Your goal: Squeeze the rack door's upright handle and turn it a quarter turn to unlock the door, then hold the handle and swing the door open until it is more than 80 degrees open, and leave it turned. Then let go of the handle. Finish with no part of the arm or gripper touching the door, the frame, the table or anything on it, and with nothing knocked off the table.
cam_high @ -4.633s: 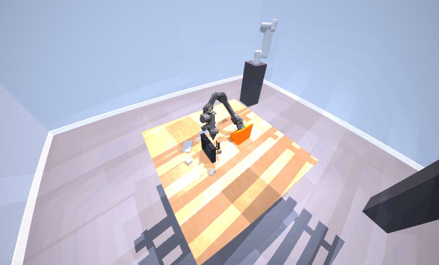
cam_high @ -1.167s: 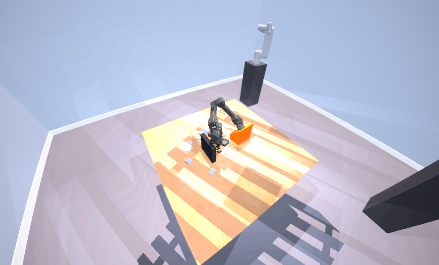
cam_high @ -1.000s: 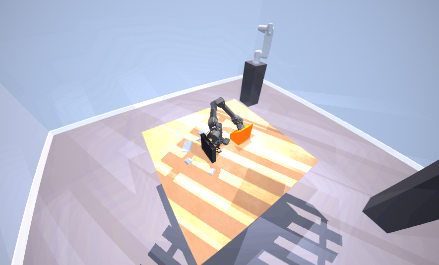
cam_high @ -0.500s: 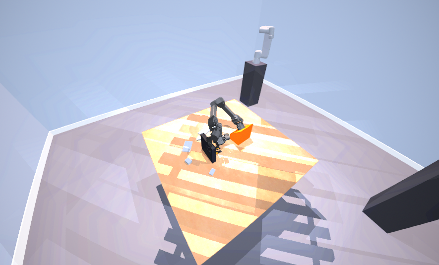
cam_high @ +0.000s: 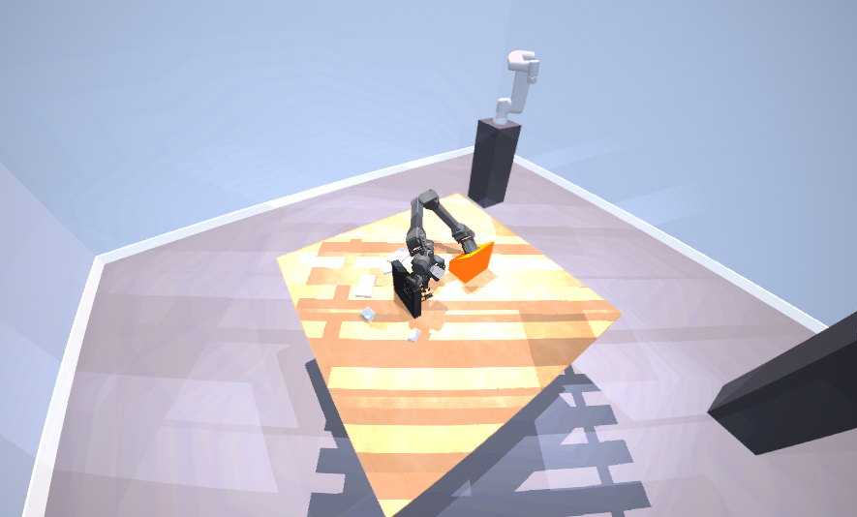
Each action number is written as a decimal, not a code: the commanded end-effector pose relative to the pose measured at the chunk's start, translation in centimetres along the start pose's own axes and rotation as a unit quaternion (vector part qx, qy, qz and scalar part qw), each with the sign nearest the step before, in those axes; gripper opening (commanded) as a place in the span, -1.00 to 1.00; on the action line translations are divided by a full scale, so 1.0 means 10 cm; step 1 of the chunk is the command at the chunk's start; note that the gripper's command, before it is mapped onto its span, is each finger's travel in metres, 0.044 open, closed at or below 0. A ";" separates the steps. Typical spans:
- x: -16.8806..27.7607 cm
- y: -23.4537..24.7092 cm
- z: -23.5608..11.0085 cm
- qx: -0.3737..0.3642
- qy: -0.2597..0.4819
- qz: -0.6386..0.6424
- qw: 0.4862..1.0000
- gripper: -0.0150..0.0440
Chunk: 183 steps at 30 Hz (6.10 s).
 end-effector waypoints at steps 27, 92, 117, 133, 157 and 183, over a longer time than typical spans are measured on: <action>0.01 0.00 0.00 0.001 0.001 0.259 0.966 0.46; 0.01 0.00 0.00 0.001 -0.001 0.971 -0.237 0.46; 0.01 0.00 0.00 0.001 -0.001 0.971 -0.237 -0.46; 0.05 0.10 0.00 0.001 0.000 0.996 -0.091 -0.46; 0.30 0.48 0.00 0.002 0.001 0.988 0.157 -0.46; 0.79 0.78 0.00 0.002 0.003 0.926 0.377 -0.46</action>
Point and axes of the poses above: the point midway between the two fingers, 35 mm back from their tips, its own z axis out along the fingers, its own y axis across the jaws, x = y × z, the point moved 3 cm from there along -z, back along the fingers, and after that the axes turned 13 degrees about z, right-handed, at the moved point
